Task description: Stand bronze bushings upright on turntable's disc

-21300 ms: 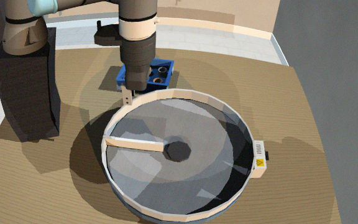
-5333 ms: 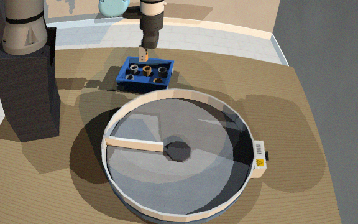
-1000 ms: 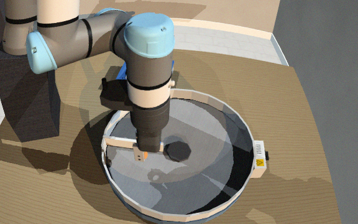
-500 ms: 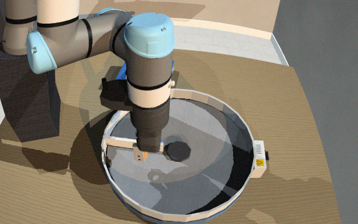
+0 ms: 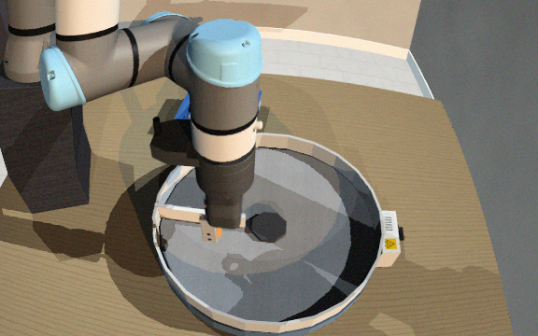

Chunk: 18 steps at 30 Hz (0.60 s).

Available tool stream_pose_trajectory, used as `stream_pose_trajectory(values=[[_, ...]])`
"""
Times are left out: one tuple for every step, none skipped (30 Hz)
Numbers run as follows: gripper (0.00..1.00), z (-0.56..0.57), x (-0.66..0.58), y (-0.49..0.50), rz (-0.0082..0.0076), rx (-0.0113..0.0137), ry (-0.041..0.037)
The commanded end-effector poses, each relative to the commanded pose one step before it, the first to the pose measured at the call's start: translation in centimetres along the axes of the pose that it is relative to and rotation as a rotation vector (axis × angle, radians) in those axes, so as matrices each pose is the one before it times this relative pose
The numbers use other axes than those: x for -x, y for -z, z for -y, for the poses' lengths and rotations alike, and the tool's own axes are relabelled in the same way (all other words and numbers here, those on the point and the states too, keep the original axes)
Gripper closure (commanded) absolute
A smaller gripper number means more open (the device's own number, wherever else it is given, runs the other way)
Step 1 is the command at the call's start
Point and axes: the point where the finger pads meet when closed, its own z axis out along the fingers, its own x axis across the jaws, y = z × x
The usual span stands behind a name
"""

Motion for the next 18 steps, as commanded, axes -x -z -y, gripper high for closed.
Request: stream_pose_trajectory(values=[[1.00,-0.038,0.030,-0.0734,0.00086,0.00104,0.00015],[1.00,0.000,0.004,-0.2162,0.00000,0.00000,0.00000],[1.00,0.000,0.006,-0.3295,0.00000,0.00000,0.00000],[1.00,0.000,0.007,-0.4100,0.00000,0.00000,0.00000],[1.00,0.000,0.007,-0.4401,0.00000,0.00000,0.00000],[1.00,0.000,0.007,-0.4132,0.00000,0.00000,0.00000],[1.00,0.000,0.005,-0.3343,0.00000,0.00000,0.00000],[1.00,0.000,0.004,-0.2204,0.00000,0.00000,0.00000],[1.00,0.000,0.001,-0.1009,0.00000,0.00000,0.00000],[1.00,0.000,0.000,-0.0172,0.00000,0.00000,0.00000],[1.00,0.000,0.000,0.0000,0.00000,0.00000,0.00000],[1.00,0.000,0.000,0.0000,0.00000,0.00000,0.00000],[1.00,0.000,0.000,0.0000,0.00000,0.00000,0.00000],[1.00,0.000,0.000,0.0000,0.00000,0.00000,0.00000],[1.00,0.000,0.000,0.0000,0.00000,0.00000,0.00000],[1.00,0.000,0.000,0.0000,0.00000,0.00000,0.00000],[1.00,0.000,0.000,0.0000,0.00000,0.00000,0.00000],[1.00,0.000,0.000,0.0000,0.00000,0.00000,0.00000]])
